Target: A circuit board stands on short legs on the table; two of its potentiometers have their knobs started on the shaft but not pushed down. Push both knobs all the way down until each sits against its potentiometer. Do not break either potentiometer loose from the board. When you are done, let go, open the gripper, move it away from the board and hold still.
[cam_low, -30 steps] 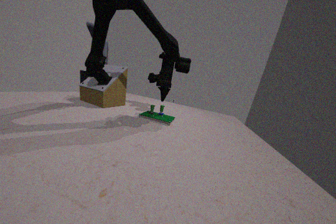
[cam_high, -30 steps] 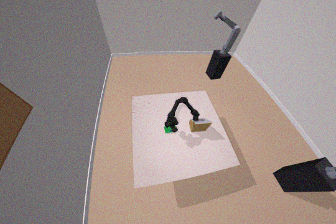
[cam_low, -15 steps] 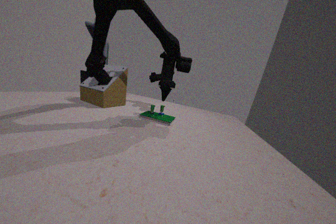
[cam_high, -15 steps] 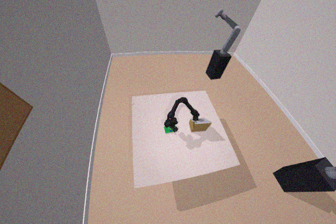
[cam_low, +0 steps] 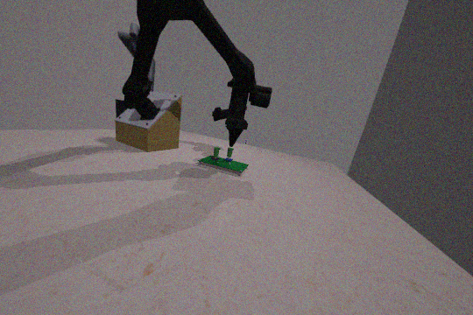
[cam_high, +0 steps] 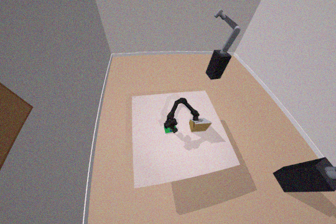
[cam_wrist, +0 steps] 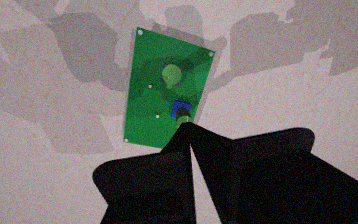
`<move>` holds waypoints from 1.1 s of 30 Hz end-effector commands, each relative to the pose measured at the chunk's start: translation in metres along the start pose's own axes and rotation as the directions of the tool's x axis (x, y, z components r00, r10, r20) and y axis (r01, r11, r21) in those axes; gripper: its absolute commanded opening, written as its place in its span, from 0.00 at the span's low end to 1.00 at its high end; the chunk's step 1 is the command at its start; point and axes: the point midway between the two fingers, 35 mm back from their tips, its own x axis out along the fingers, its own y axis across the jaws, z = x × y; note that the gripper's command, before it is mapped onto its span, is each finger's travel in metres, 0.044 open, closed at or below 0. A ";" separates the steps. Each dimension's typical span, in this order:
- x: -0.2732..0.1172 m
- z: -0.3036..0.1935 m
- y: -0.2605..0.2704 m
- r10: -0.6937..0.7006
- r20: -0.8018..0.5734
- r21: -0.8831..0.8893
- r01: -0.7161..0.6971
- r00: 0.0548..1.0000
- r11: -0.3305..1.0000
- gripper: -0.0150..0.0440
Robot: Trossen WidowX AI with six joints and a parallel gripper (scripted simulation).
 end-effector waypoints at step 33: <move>0.006 0.000 0.000 0.008 0.006 0.000 -0.008 1.000 1.000 0.25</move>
